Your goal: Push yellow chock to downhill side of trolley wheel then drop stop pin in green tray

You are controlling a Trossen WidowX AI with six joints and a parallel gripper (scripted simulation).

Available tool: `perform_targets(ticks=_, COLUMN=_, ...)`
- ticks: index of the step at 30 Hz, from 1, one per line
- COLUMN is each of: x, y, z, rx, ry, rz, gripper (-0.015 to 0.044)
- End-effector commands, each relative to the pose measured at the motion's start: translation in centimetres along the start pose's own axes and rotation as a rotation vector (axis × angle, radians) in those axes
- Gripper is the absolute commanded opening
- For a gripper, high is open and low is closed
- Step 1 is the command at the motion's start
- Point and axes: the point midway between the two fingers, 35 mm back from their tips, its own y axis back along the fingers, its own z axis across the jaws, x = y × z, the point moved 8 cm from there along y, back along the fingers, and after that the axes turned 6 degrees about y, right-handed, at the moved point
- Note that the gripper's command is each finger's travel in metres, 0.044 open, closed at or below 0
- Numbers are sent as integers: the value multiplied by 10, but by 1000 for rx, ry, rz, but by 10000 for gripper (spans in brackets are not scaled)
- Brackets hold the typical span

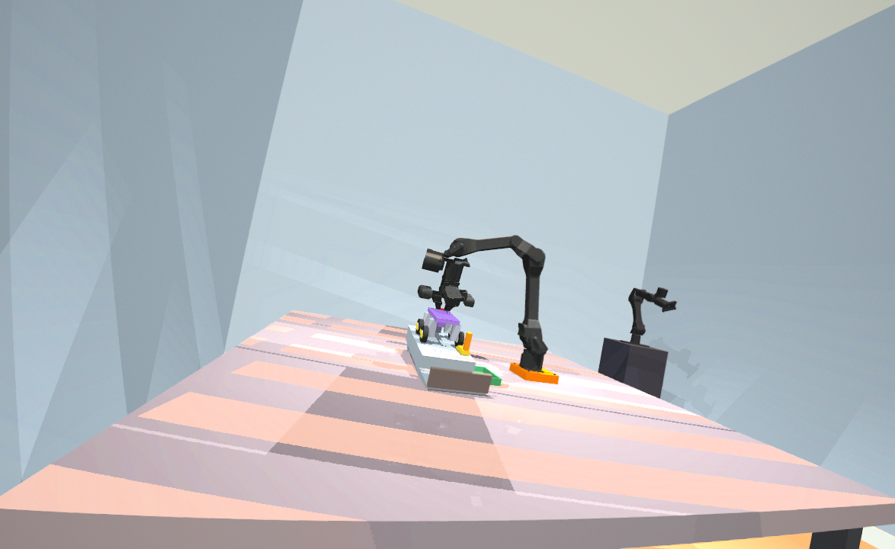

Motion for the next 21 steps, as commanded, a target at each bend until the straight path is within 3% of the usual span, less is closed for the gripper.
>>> perform_targets(ticks=1, x=0, y=1, z=0, rx=0, ry=-1, rz=0, gripper=32)
perform_targets(ticks=6, x=0, y=1, z=0, rx=0, ry=-1, rz=0, gripper=0)
perform_targets(ticks=21, x=1, y=10, z=2, rx=-1, ry=4, rz=1, gripper=0)
